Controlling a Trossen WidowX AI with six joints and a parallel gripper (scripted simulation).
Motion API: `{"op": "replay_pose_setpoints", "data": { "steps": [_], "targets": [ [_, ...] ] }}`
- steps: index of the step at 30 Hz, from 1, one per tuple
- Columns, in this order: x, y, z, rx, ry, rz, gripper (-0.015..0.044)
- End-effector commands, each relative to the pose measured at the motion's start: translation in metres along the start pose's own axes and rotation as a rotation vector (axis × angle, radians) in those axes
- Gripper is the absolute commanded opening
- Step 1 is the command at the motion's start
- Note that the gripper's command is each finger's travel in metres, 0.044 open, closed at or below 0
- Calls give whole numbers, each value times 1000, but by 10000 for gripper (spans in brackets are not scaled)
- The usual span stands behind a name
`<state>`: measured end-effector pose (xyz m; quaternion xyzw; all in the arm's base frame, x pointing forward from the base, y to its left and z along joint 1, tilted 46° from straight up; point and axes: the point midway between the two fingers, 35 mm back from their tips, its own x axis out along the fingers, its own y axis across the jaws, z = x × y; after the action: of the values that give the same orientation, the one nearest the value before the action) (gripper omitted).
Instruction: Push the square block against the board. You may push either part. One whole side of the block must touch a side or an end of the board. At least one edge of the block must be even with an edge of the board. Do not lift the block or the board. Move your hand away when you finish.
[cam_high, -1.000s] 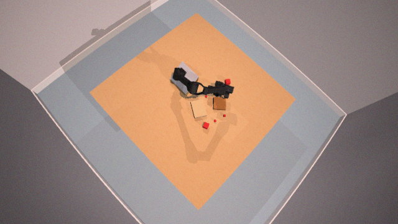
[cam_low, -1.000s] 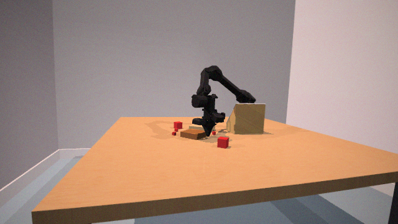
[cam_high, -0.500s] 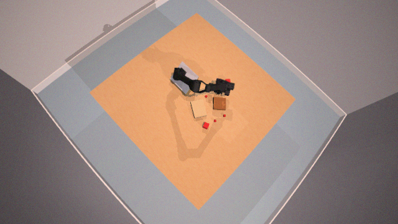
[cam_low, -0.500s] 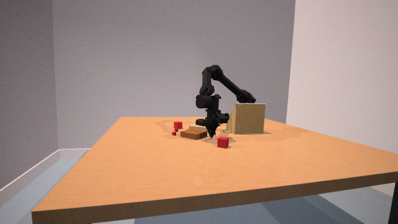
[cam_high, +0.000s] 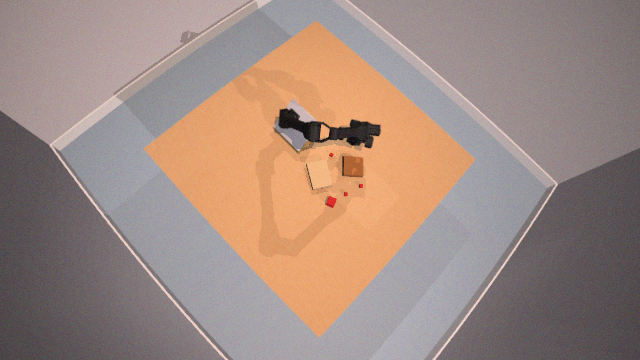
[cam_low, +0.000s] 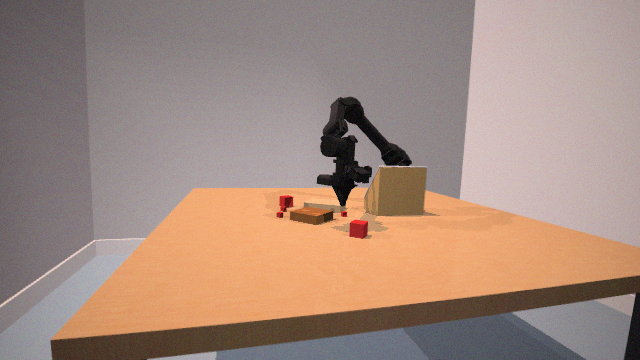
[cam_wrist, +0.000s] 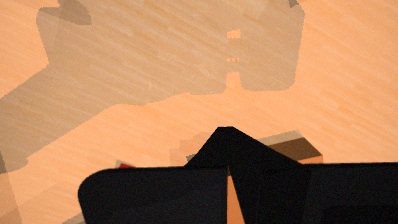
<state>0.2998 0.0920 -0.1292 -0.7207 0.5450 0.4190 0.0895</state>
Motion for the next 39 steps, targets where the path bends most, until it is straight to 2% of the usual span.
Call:
{"op": "replay_pose_setpoints", "data": {
  "steps": [1,39],
  "targets": [
    [-4,2,-1,5,-5,12,0],
    [-3,-104,-44,1258,3,9,0]
  ]
}}
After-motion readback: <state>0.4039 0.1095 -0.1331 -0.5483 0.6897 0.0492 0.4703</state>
